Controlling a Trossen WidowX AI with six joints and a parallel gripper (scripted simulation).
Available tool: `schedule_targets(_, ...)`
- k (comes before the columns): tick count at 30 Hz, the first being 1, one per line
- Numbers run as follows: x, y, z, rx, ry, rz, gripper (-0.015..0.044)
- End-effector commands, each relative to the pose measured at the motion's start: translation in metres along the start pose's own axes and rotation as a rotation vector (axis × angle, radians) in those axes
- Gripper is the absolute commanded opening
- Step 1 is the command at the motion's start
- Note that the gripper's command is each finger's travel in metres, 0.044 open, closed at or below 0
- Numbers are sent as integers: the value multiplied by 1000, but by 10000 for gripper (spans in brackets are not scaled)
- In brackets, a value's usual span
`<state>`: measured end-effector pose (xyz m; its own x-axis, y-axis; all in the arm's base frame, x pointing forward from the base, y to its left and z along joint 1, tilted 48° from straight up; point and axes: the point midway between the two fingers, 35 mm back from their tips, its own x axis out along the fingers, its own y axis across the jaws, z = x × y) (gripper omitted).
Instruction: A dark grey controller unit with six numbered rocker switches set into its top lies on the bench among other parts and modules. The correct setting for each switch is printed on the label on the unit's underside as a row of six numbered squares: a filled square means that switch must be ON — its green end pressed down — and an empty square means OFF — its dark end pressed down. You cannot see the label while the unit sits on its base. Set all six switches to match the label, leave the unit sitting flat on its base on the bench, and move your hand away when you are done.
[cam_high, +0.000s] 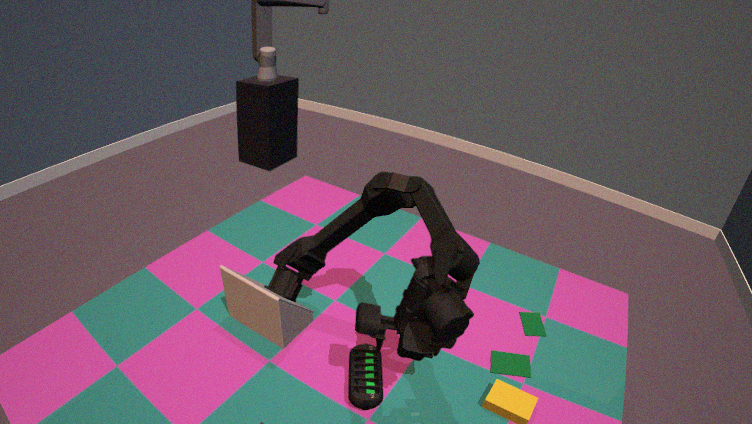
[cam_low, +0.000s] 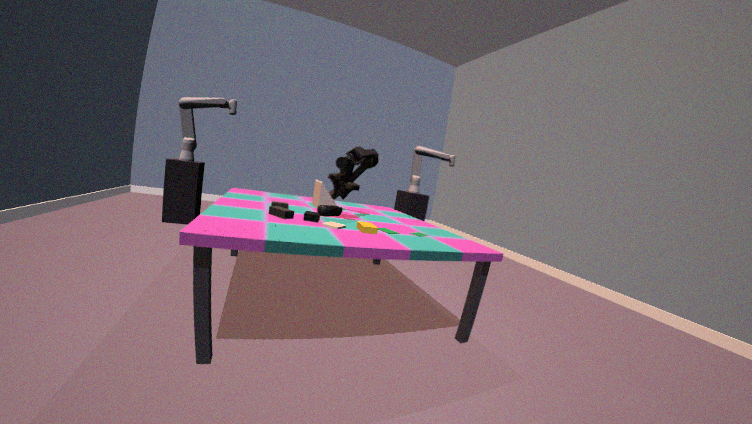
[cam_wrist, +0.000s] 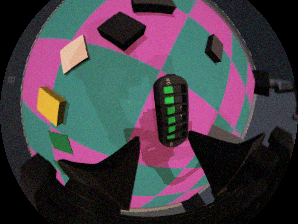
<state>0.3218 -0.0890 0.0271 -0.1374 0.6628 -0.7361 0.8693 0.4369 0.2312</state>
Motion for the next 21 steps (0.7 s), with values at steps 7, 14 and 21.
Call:
schedule_targets(7, -13, -2, 0, 10, -19, 11, 387)
schedule_targets(14, -75, -19, -3, 64, -116, 69, 204)
schedule_targets(21, -75, -19, -3, 64, -116, 69, 20)
